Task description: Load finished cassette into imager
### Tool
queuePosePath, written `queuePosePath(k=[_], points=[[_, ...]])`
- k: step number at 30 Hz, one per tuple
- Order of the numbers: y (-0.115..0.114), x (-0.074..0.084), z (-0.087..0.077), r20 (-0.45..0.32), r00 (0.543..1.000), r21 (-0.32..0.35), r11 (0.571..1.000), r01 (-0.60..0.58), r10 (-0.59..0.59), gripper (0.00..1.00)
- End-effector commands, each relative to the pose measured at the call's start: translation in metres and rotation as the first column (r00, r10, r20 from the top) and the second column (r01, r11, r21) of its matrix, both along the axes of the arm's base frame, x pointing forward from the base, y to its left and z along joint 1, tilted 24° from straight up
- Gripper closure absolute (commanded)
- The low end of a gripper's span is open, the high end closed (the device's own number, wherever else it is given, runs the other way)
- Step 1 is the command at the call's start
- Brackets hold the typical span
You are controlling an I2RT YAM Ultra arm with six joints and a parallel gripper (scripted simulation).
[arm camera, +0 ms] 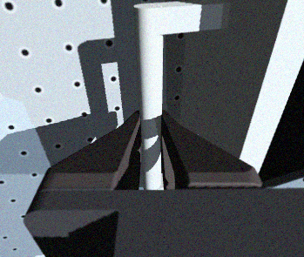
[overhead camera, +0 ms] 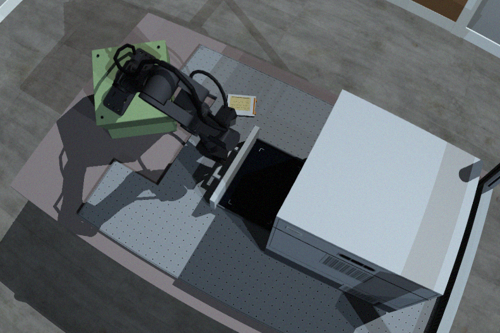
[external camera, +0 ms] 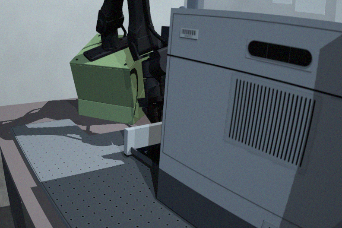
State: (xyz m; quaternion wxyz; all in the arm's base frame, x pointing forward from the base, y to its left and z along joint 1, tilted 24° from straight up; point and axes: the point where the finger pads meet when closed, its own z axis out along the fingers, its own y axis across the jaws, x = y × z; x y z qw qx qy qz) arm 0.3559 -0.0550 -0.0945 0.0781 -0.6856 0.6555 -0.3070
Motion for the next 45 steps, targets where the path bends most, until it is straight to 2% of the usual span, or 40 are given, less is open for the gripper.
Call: queuePosePath(k=[1, 41, 45], points=[[0.0026, -0.0256, -0.0037, -0.049, 0.999, -0.007, 1.0, 0.003, -0.003, 1.0], [0.0026, -0.0256, -0.0037, -0.049, 0.999, -0.007, 1.0, 0.003, -0.003, 1.0], [0.0034, -0.0203, -0.0023, -0.049, 0.999, -0.007, 1.0, 0.001, -0.001, 1.0]])
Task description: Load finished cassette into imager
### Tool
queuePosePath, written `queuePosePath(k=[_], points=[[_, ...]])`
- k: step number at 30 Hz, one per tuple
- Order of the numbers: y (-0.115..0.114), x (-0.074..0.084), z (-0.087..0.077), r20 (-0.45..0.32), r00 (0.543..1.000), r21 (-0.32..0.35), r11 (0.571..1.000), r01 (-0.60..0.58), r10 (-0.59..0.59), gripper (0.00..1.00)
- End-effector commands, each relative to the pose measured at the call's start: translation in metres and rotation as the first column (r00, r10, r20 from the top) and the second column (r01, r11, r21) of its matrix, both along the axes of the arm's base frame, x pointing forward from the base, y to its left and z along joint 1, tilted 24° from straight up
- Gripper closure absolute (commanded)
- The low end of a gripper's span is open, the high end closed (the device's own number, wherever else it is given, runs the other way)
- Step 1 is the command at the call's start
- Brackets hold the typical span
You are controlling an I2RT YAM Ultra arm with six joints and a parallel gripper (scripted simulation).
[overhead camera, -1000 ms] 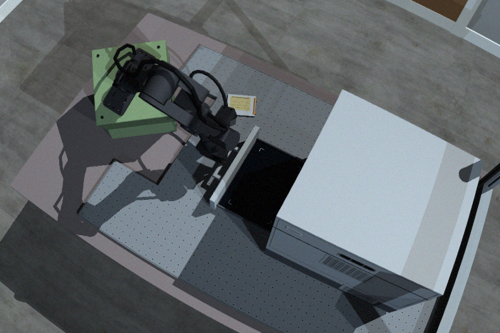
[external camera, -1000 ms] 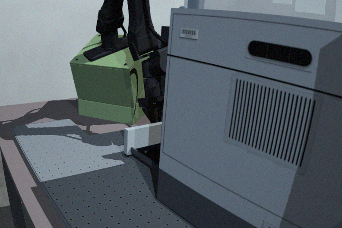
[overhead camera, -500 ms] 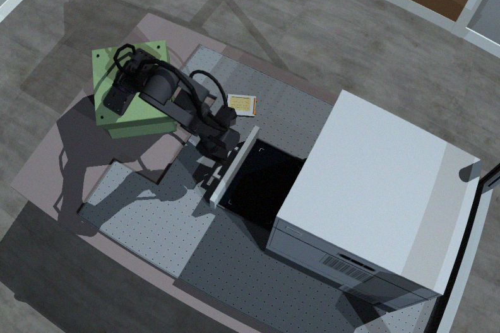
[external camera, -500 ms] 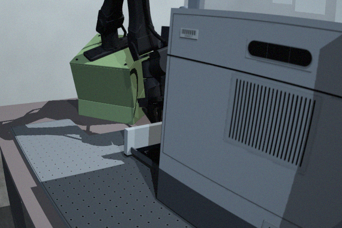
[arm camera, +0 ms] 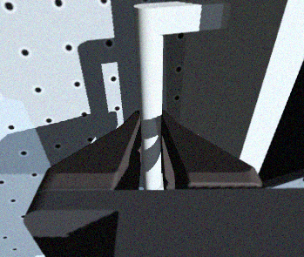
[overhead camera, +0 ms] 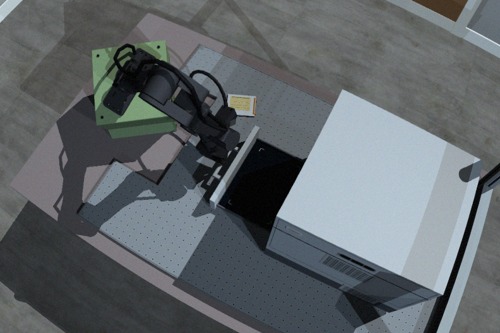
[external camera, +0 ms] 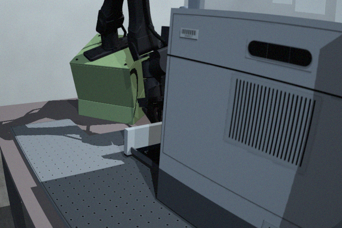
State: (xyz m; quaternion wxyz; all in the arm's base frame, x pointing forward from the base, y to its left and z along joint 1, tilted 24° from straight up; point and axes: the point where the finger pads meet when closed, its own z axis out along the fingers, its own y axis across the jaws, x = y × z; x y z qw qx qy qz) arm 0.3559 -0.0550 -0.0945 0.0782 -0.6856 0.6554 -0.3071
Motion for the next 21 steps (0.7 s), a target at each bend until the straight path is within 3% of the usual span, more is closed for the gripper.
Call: queuePosePath(k=[1, 3, 4, 21], points=[[0.004, -0.019, -0.002, -0.049, 0.999, -0.007, 1.0, 0.001, -0.002, 1.0], [0.004, -0.014, 0.0, -0.044, 0.999, -0.007, 1.0, 0.001, -0.001, 1.0], [0.004, 0.004, 0.008, -0.006, 1.0, -0.007, 1.0, 0.001, -0.001, 1.0], [0.005, 0.011, 0.007, -0.015, 1.0, 0.005, 1.0, -0.001, 0.001, 1.0]])
